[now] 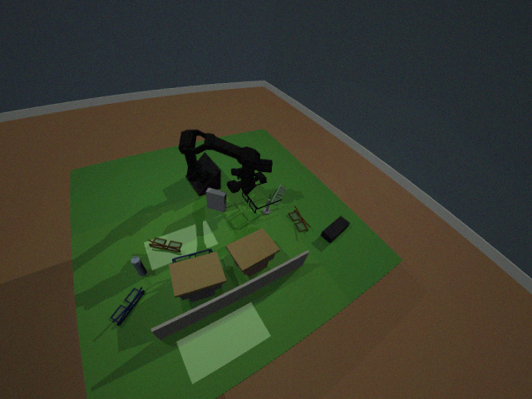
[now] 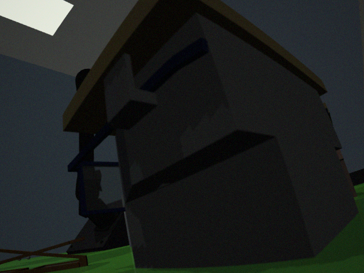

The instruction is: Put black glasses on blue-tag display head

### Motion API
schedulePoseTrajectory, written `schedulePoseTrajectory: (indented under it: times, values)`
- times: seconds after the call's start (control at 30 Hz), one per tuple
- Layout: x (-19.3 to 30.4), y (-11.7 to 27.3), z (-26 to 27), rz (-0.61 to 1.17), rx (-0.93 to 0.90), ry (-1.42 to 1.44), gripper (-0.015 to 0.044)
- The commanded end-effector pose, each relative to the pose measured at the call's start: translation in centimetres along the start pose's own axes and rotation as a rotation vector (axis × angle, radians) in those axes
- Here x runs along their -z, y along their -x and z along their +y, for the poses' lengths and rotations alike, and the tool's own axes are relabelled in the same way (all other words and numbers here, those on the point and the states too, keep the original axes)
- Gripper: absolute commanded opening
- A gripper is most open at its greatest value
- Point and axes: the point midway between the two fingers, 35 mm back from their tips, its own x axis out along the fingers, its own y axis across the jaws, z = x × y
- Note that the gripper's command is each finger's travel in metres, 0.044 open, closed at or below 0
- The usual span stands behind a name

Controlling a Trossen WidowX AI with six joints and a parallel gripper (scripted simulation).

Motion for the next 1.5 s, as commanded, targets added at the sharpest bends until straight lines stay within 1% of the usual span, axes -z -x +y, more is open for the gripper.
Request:
schedulePoseTrajectory:
  times: [0.0, 0.5, 0.63, 0.9, 1.13, 1.47]
  values:
    - [-0.3, -0.1, 0.1, -0.013, -0.004, 0.005, 0.0000]
    - [0.2, 0.1, 0.1, -0.013, -0.003, 0.005, 0.0000]
    - [0.5, 1.5, 0.0, -0.013, -0.003, 0.005, 0.0000]
    - [0.9, 5.5, 0.1, -0.013, -0.002, 0.006, 0.0000]
    - [1.3, 6.2, 0.6, -0.020, 0.017, -0.010, 0.0000]
    - [3.5, 8.0, 4.2, -0.046, 0.133, -0.109, 0.0000]
